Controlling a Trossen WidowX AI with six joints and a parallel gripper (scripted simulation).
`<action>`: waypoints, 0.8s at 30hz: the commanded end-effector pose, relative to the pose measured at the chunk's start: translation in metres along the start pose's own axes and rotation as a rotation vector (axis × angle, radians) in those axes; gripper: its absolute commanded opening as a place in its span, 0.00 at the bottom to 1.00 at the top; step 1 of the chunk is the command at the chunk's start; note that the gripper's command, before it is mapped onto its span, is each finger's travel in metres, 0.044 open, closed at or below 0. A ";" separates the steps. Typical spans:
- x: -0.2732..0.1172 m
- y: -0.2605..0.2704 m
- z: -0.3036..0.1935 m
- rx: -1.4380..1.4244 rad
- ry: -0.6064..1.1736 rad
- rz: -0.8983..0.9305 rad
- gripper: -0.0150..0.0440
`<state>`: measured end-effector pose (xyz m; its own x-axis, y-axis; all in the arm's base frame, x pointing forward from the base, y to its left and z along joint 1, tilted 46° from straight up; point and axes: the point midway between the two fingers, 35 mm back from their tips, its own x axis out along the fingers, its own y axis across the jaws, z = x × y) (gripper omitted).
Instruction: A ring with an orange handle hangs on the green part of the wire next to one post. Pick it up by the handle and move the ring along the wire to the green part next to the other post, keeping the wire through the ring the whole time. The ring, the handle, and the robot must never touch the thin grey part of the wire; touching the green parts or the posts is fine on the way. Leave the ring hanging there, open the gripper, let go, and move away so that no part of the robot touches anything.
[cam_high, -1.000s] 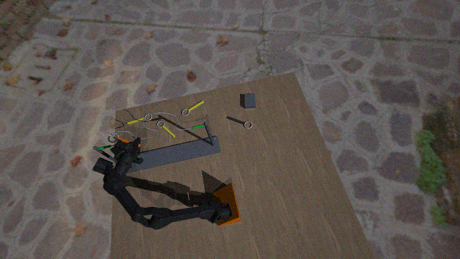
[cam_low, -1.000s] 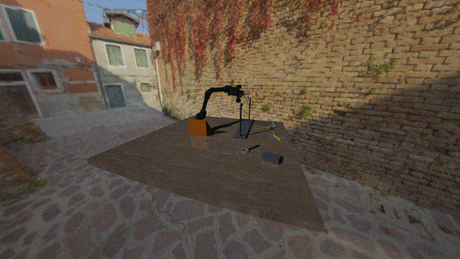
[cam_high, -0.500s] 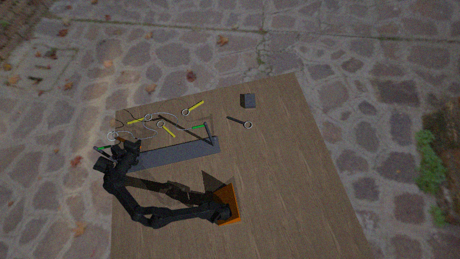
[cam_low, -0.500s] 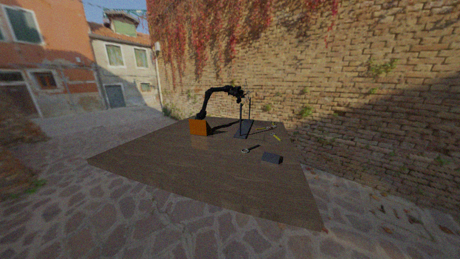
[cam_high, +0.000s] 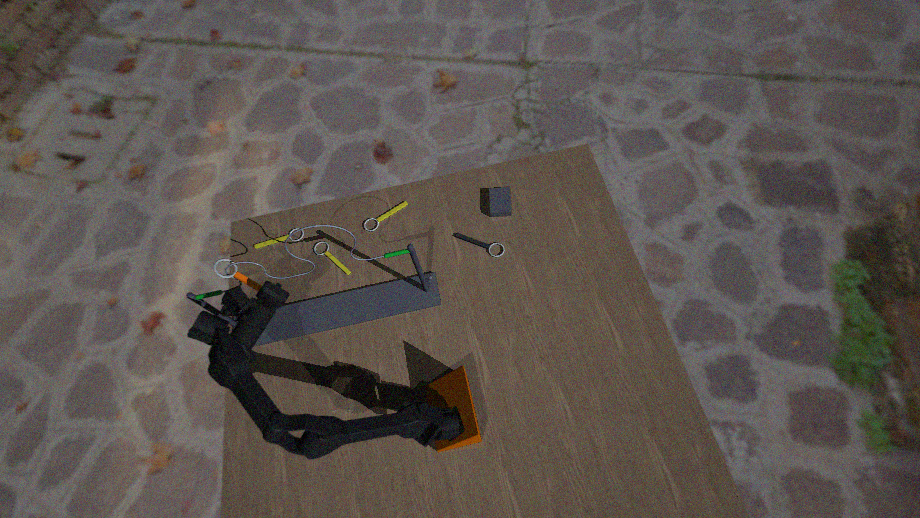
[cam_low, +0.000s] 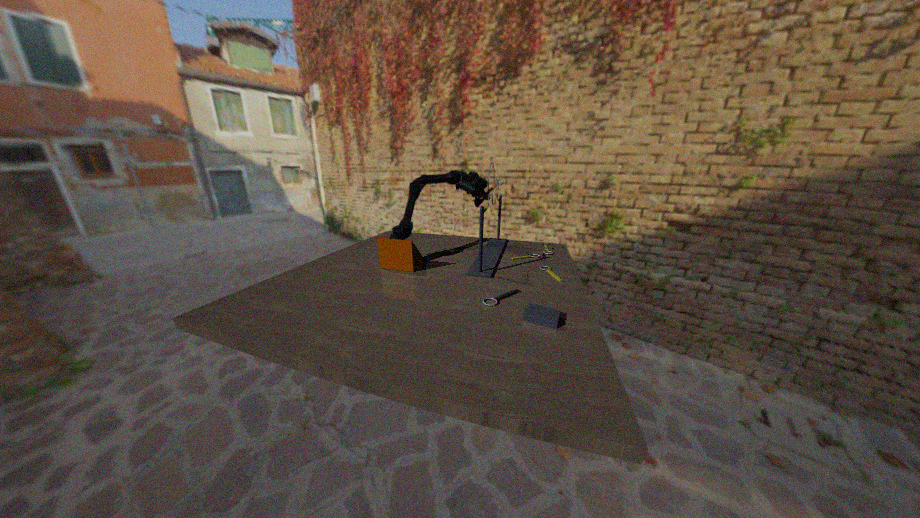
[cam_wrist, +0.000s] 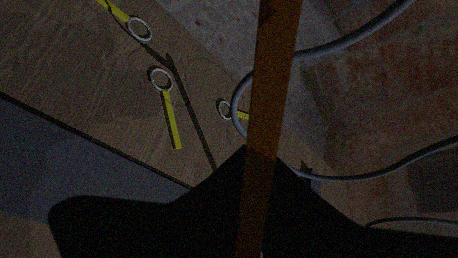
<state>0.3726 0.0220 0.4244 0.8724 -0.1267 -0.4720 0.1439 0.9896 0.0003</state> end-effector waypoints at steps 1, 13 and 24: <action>0.000 0.007 -0.001 0.090 -0.003 0.056 0.00; -0.001 0.024 0.002 0.329 -0.020 0.199 0.00; -0.004 0.038 0.009 0.549 -0.039 0.331 0.00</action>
<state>0.3801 0.0555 0.4321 0.9219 0.1323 -0.3641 0.0878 0.8441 0.5289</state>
